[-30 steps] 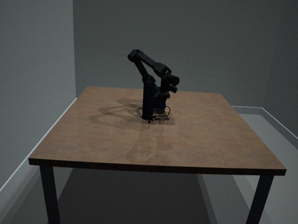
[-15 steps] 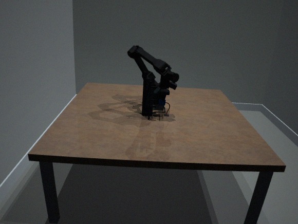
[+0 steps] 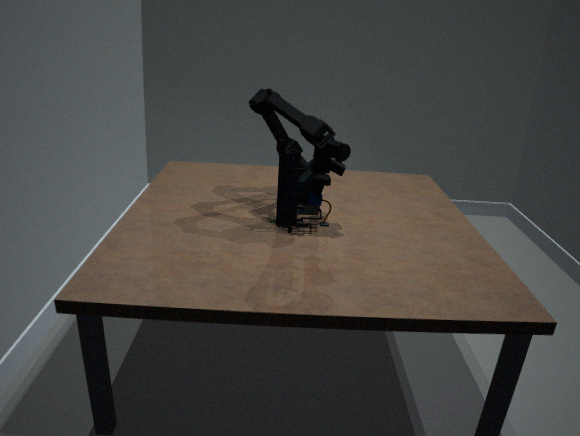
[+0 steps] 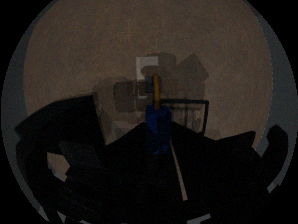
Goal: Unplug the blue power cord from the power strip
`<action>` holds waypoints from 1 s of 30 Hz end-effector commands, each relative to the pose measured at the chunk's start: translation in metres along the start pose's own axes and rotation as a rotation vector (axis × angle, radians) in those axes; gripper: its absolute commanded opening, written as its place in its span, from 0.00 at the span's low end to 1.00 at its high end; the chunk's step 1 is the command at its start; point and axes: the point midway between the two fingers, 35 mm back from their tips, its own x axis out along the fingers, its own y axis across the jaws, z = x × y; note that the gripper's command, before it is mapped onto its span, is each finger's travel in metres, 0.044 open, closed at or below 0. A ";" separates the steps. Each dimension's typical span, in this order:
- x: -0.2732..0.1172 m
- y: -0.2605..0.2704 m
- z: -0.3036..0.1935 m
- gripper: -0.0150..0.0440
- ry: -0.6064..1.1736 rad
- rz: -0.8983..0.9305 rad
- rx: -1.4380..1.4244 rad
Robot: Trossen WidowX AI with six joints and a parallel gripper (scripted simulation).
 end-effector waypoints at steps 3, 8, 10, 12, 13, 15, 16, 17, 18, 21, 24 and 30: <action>-0.003 -0.002 0.018 0.25 -0.026 -0.002 0.001; -0.004 -0.003 0.026 0.25 -0.027 -0.002 0.000; -0.005 -0.003 0.030 0.25 -0.027 -0.002 0.000; -0.006 -0.003 0.033 0.25 -0.027 -0.002 -0.001; -0.006 -0.003 0.034 0.25 -0.027 -0.002 -0.001; -0.007 -0.003 0.038 0.25 -0.027 -0.002 -0.001; -0.007 -0.003 0.039 0.25 -0.027 -0.002 -0.001; -0.007 -0.003 0.041 0.25 -0.027 -0.002 -0.001; -0.008 -0.003 0.042 0.25 -0.027 -0.002 -0.002; -0.009 -0.003 0.047 0.25 -0.026 -0.002 -0.002; -0.009 -0.003 0.052 0.25 -0.026 -0.002 -0.002; -0.002 -0.002 0.037 0.52 -0.020 -0.002 -0.004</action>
